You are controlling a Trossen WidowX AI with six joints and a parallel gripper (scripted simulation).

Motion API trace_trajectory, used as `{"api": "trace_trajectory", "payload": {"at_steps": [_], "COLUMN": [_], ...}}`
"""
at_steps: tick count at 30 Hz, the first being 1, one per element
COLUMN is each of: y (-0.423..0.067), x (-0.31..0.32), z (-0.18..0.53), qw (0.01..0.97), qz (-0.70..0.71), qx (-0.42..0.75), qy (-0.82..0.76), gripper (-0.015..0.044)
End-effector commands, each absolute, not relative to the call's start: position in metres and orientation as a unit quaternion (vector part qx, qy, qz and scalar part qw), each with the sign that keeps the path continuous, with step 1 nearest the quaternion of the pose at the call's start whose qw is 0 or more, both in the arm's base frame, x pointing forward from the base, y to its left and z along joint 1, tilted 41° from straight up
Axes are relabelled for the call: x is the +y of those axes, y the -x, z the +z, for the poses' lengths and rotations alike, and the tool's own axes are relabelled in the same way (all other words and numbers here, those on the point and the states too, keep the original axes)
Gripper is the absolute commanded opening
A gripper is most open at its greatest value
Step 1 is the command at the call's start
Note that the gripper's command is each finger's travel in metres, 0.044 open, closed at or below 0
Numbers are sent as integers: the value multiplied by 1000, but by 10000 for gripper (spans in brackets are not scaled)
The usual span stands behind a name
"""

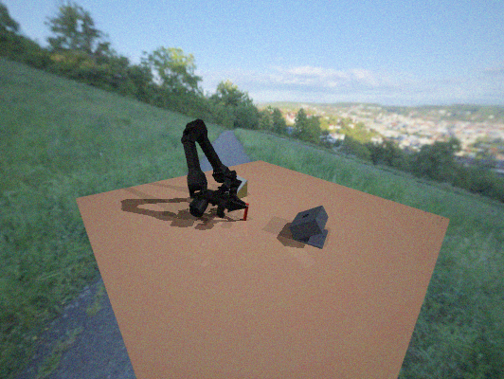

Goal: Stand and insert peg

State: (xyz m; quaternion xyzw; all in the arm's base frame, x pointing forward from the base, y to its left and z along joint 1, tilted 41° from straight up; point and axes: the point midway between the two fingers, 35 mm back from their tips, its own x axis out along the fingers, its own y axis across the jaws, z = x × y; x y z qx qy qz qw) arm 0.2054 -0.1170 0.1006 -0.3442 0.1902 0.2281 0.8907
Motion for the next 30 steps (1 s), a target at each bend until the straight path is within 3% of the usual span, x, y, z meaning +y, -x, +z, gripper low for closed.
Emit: {"api": "trace_trajectory", "payload": {"at_steps": [1,30], "y": [-204,-200], "x": [-119,-121], "z": [99,100], "qw": [891,893], "qz": [228,234], "qx": [191,174], "qy": [344,342], "gripper": [49,49]}}
